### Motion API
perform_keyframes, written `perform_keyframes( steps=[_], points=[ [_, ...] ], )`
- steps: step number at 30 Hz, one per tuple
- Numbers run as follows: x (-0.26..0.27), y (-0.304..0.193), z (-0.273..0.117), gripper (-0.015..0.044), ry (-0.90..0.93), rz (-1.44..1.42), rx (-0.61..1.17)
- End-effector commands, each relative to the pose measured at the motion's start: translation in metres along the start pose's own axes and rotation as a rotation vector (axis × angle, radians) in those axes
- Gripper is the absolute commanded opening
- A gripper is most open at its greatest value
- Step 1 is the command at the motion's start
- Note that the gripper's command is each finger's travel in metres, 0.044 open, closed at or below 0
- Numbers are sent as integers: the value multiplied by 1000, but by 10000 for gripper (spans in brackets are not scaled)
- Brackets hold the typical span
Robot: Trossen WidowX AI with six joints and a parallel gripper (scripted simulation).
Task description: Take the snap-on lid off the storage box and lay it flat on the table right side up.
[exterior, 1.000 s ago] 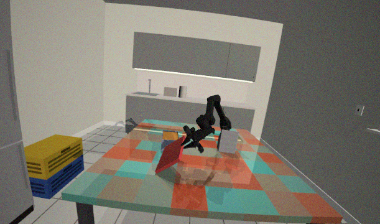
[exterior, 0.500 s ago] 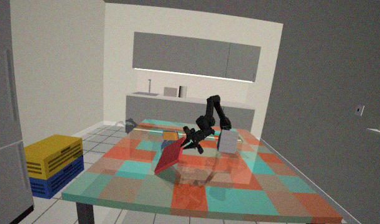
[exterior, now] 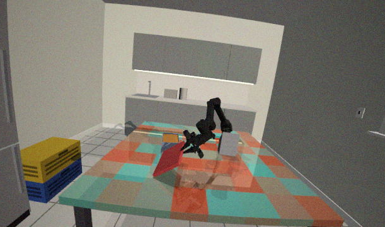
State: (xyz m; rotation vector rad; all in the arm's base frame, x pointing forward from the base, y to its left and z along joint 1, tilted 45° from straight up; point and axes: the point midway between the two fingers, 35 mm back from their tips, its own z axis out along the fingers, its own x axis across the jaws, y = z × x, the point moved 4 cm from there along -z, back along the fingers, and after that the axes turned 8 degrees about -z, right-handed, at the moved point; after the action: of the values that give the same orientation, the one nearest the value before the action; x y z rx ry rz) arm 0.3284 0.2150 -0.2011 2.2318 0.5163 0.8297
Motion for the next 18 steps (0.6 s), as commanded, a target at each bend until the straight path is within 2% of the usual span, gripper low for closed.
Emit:
perform_keyframes(
  steps=[1, 18],
  points=[
    [-10, 1, 6, 0, -18, -19, -3],
    [-20, 0, 15, 0, -18, -19, -3]
  ],
)
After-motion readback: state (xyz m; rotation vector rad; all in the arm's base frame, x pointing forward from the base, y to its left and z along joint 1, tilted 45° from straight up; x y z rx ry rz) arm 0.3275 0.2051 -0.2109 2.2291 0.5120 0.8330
